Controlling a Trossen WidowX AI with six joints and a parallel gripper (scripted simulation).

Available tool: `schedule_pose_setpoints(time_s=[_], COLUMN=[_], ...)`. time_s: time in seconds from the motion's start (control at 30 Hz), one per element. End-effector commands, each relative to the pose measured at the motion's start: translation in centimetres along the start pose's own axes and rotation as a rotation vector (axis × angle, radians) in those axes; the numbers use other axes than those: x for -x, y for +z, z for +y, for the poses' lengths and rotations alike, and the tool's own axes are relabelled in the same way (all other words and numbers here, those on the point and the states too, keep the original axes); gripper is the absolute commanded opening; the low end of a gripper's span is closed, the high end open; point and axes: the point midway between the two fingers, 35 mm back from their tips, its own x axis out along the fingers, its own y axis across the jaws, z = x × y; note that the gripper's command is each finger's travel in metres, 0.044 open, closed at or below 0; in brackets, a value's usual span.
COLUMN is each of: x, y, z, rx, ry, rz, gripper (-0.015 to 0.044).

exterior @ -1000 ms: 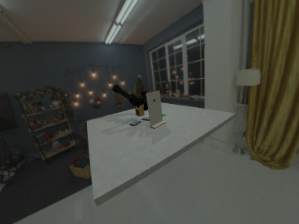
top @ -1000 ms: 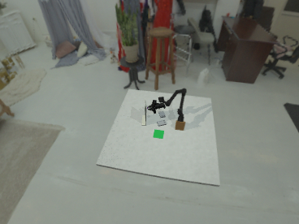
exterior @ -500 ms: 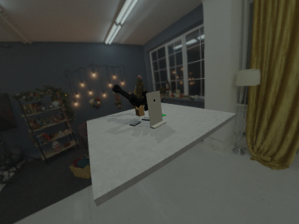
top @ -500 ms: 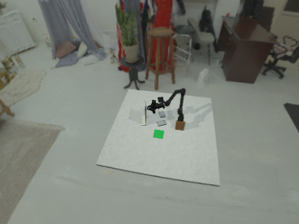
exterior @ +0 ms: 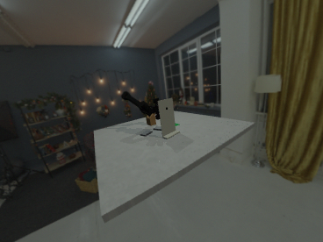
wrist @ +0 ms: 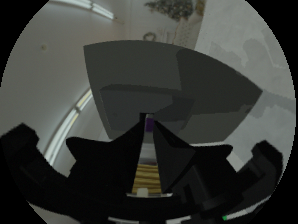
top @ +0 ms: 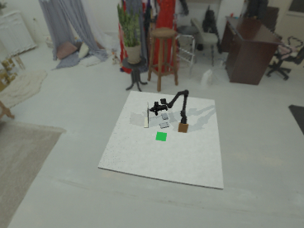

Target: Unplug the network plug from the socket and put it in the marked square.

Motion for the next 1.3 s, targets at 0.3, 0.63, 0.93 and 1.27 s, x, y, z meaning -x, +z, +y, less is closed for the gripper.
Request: schedule_pose_setpoints(time_s=[0.3, 0.63, 0.93, 1.27], x=[0.0, 0.5, 0.9, 1.4], y=[0.2, 0.0, -0.1, -0.3], z=[0.1, 0.1, 0.1, 0.1], rx=[-0.003, -0.003, -0.003, -0.003], ry=[-0.001, -0.001, -0.001, -0.001], rz=[-0.008, -0.008, -0.007, -0.007], gripper=[0.0, 0.0, 0.0, 0.0])
